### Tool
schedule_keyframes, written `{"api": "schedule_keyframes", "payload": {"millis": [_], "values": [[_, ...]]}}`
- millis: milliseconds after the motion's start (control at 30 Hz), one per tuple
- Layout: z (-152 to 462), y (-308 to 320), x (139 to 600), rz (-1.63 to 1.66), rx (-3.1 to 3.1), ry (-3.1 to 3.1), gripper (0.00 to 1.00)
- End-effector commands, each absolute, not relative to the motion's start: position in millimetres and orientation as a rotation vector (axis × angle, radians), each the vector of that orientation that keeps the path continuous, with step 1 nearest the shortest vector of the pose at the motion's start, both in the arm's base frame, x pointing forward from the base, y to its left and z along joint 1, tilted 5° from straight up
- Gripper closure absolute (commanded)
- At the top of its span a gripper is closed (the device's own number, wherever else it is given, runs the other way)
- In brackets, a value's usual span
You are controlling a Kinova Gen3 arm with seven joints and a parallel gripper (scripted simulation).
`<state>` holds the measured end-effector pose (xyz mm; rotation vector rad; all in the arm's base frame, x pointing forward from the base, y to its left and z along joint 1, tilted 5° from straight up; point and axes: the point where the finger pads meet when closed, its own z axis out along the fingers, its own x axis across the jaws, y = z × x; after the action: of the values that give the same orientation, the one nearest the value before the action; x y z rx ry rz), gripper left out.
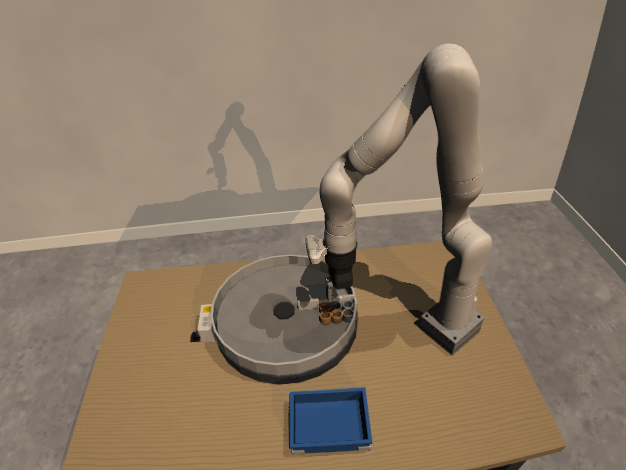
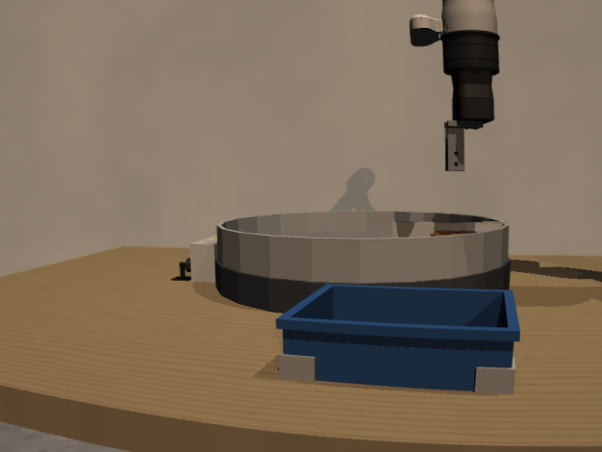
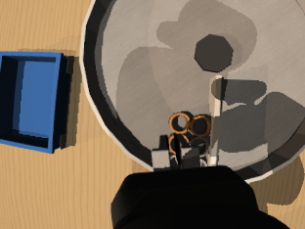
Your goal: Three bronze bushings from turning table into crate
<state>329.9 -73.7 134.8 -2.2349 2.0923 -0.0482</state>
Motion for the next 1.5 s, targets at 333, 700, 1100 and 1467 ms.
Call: {"api": "schedule_keyframes", "payload": {"millis": [333, 700, 1100, 1467], "values": [[132, -80, 331, -0.051, -2.324, 1.995, 0.73], [130, -80, 333, -0.059, -2.465, 1.823, 0.73], [125, -81, 338, -0.073, -2.671, 1.515, 0.73], [124, -81, 339, -0.079, -2.744, 1.384, 0.73]]}}
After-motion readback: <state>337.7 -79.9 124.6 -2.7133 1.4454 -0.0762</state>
